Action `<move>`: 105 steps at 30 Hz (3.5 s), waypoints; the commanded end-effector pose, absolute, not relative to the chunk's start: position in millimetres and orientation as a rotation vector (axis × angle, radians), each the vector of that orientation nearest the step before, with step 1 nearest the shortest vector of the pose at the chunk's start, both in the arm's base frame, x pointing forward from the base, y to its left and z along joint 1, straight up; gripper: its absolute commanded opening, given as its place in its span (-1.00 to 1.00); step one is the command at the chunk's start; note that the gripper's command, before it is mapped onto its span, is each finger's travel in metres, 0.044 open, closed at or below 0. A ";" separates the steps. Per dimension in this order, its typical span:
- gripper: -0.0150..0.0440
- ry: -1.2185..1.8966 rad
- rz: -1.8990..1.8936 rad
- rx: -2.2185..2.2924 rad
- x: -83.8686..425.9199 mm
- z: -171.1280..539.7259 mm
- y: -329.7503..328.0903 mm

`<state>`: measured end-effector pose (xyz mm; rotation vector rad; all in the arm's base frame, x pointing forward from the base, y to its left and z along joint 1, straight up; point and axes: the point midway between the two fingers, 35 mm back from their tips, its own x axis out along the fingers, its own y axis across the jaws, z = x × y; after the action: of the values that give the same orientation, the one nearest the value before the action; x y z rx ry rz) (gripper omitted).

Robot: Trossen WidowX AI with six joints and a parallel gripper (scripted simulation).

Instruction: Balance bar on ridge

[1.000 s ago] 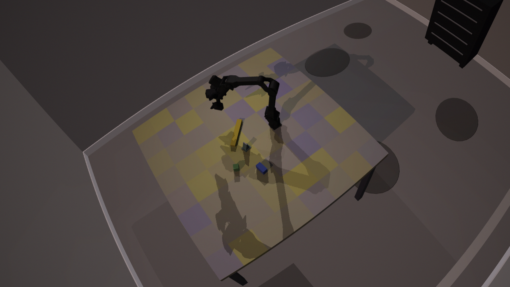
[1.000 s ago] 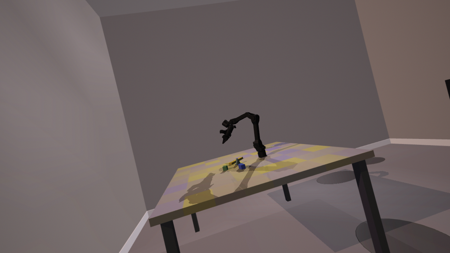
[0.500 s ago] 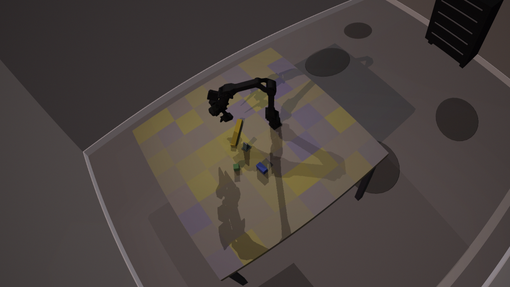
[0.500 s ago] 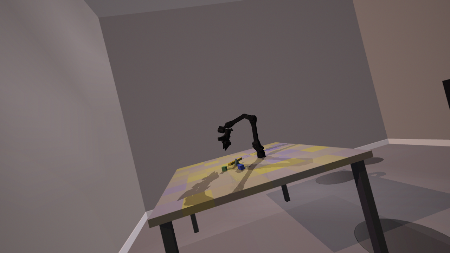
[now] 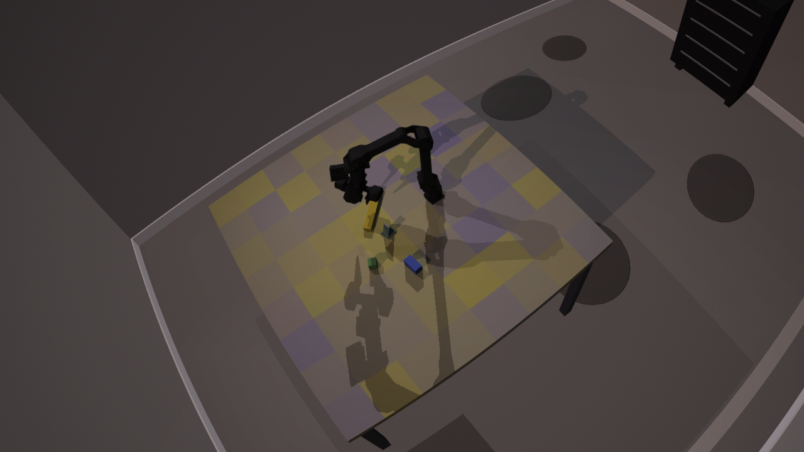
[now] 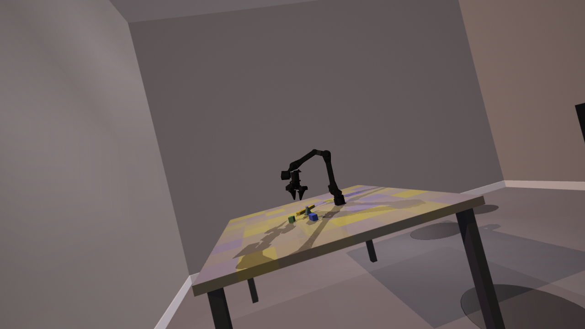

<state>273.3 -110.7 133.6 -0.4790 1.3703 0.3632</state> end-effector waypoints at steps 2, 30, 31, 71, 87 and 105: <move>0.58 1.440 0.514 -0.568 262.6 121.3 -90.9; 0.58 1.464 0.585 -0.613 259.5 67.6 -82.9; 0.58 1.464 0.585 -0.613 259.6 66.0 -82.9; -0.12 1.459 0.581 -0.611 261.3 48.8 -83.1; -0.49 1.461 0.582 -0.612 264.6 82.7 -84.2; -0.49 1.463 0.584 -0.613 261.8 127.9 -83.5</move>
<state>260.8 -82.8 117.4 -0.6035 1.4715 0.5907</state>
